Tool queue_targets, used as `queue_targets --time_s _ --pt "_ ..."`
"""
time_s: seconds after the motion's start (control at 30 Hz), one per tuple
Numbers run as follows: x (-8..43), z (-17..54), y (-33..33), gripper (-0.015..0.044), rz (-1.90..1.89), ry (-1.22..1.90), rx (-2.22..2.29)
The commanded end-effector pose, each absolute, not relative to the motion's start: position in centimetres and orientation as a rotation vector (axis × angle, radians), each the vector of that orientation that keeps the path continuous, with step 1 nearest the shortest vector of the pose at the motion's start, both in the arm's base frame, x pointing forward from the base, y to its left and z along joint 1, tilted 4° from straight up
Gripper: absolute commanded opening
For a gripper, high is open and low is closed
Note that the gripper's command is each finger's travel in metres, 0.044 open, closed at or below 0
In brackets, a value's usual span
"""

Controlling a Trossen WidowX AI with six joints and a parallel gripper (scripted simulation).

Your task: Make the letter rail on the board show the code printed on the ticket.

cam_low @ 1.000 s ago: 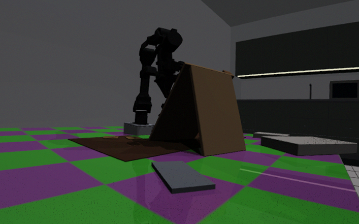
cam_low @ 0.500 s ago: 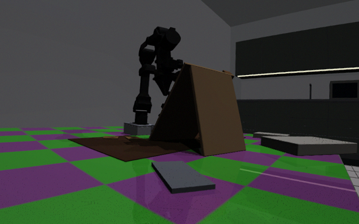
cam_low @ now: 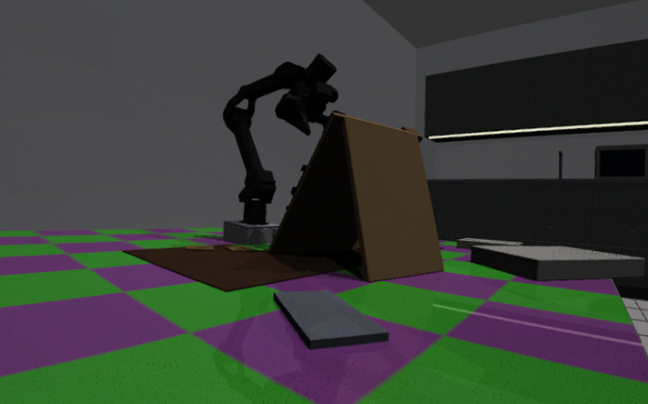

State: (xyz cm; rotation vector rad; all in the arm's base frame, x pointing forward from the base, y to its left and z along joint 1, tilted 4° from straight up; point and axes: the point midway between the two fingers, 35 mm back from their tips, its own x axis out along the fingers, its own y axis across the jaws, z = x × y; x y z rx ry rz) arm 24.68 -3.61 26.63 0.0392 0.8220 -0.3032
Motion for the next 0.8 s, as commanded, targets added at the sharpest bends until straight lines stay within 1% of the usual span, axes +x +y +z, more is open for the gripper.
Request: queue_targets --time_s 0.0,0.77 --pt "21.78 28.1 -1.45 0.044 -0.278 0.635 0.084" --pt "21.36 28.31 -1.22 0.044 -0.272 0.607 0.095"
